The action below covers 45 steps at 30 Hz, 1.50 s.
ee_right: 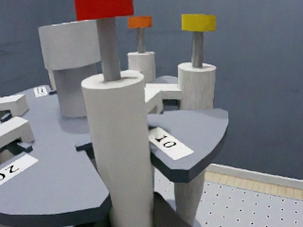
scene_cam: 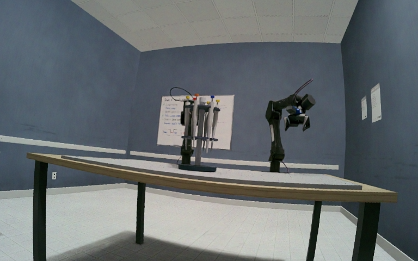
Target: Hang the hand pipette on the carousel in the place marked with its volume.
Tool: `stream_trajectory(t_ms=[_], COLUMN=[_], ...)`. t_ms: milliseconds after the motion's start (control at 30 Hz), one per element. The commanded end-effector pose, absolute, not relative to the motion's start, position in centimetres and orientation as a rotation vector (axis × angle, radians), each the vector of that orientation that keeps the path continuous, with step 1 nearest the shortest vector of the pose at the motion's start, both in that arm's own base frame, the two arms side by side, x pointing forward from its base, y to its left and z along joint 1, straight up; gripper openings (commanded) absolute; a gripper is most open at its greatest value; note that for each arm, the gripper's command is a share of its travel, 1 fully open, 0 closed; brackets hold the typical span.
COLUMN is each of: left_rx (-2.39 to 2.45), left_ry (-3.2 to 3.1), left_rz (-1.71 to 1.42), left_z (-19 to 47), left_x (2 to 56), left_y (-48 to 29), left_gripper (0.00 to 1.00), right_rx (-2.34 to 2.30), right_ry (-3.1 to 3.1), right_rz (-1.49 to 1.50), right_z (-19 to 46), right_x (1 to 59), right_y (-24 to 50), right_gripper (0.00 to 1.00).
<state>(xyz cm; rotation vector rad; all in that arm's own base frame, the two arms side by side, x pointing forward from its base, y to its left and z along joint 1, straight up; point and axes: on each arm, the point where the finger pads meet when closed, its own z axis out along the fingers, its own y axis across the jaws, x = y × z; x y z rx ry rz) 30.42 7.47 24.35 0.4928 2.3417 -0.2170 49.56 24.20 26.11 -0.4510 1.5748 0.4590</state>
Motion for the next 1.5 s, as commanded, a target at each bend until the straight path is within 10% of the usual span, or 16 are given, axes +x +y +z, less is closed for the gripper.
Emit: stream_trajectory(t_ms=[0, 1467], left_rx=[0.508, 0.508], left_ry=[2.303, 2.303], left_rz=[-0.201, -0.201], left_z=[25.28, 25.28], left_x=[30.77, 30.77], left_y=[7.55, 7.55], left_gripper=[1.00, 1.00], right_rx=[-0.442, -0.442], right_ry=[1.508, 1.510], right_rz=[0.467, 0.467], right_z=[29.49, 29.69], right_x=[49.38, 49.30], right_y=[24.38, 24.40], right_gripper=[0.12, 0.12])
